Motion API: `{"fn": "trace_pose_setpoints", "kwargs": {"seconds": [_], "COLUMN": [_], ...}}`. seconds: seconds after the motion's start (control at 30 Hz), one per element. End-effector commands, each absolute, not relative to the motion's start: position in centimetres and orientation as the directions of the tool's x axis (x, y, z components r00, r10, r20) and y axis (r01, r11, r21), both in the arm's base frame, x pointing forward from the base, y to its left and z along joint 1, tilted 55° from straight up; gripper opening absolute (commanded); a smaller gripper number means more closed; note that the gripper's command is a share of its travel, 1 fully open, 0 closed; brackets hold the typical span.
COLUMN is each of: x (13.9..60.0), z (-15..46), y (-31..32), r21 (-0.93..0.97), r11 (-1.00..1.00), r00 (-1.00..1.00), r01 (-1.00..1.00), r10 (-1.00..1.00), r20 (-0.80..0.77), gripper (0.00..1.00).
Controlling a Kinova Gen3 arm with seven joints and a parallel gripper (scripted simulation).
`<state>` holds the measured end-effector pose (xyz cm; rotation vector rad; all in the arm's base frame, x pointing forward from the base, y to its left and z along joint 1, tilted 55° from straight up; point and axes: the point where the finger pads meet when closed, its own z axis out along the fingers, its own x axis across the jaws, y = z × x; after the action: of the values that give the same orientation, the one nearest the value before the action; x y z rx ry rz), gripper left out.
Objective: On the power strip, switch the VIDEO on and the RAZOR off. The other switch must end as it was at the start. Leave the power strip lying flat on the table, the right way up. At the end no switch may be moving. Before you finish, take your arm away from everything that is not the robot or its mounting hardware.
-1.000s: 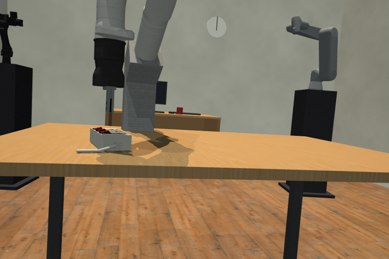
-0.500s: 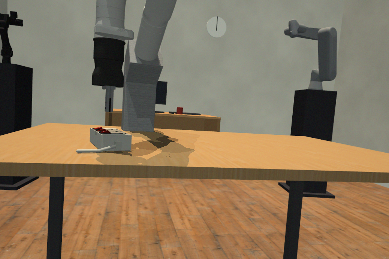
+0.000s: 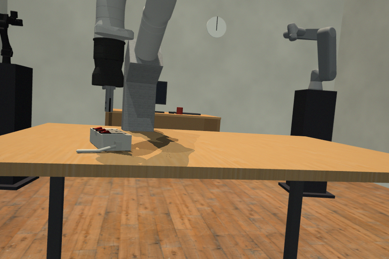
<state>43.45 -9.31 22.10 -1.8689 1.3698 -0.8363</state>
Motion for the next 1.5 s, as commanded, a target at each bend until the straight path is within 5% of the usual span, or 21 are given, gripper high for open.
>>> {"fn": "trace_pose_setpoints", "kwargs": {"seconds": [0.0,1.47], "x": [43.6,46.6], "z": [22.2,20.0], "y": [-9.5,-9.0], "r21": [-0.812,-0.811], "r11": [-0.228,-0.227], "r00": [0.242,0.242], "r01": [-0.538,-0.539], "r10": [-0.964,-0.964], "r20": [0.11,0.11], "gripper": [0.0,0.0]}}
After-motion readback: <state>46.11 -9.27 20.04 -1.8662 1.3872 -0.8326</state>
